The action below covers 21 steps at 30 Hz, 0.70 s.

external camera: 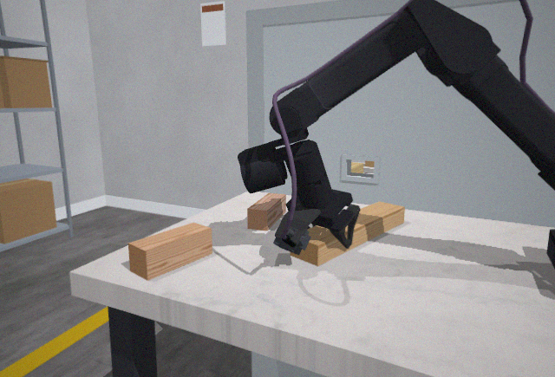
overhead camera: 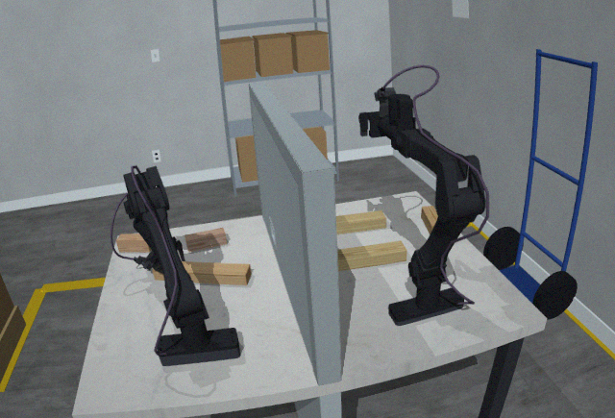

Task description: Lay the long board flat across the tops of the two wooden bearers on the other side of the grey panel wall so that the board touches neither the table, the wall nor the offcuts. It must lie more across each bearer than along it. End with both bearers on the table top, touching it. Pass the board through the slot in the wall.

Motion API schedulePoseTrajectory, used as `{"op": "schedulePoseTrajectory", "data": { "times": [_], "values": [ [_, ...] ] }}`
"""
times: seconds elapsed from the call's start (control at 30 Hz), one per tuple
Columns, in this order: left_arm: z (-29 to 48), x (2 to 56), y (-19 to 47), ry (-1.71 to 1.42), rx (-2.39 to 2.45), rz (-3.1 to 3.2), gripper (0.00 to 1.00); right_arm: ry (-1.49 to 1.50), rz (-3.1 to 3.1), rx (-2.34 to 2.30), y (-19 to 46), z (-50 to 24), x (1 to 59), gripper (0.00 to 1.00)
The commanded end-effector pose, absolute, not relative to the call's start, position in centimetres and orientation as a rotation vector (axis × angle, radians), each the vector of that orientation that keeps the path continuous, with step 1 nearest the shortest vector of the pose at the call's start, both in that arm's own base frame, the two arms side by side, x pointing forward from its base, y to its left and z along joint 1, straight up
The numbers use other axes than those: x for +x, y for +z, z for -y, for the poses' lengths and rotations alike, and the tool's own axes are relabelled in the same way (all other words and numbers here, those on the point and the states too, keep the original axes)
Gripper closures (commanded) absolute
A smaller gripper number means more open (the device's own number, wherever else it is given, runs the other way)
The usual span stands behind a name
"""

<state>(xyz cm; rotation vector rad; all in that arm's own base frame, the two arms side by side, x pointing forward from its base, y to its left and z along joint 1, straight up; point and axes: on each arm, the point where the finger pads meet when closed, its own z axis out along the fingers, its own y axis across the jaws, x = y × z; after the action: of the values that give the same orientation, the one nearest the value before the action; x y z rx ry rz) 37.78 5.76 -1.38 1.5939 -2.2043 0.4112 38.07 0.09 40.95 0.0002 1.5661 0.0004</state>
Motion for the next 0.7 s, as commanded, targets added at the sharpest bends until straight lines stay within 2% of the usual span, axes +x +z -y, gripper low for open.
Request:
{"op": "schedulePoseTrajectory", "data": {
  "times": [0.0, 0.07, 0.1, 0.67],
  "values": [
    [-6.2, 38.9, 0.7, 0.477, 1.635, 2.243, 0.23, -0.027, -1.502, 0.009, 43.7, 0.5, 37.1, 0.0],
    [-6.1, 39.4, 0.9, 0.486, 1.626, 2.27, 0.23, -0.027, -1.502, 0.009, 43.7, 0.5, 37.1, 0.0],
    [-5.6, 38.9, 0.9, 0.471, 1.616, 2.251, 1.0, -0.027, -1.502, 0.009, 43.7, 0.5, 37.1, 0.0],
    [-5.6, 38.8, 2.3, 0.464, 1.611, 2.24, 1.0, -0.027, -1.502, 0.009, 43.7, 0.5, 37.1, 0.0]
  ]
}}
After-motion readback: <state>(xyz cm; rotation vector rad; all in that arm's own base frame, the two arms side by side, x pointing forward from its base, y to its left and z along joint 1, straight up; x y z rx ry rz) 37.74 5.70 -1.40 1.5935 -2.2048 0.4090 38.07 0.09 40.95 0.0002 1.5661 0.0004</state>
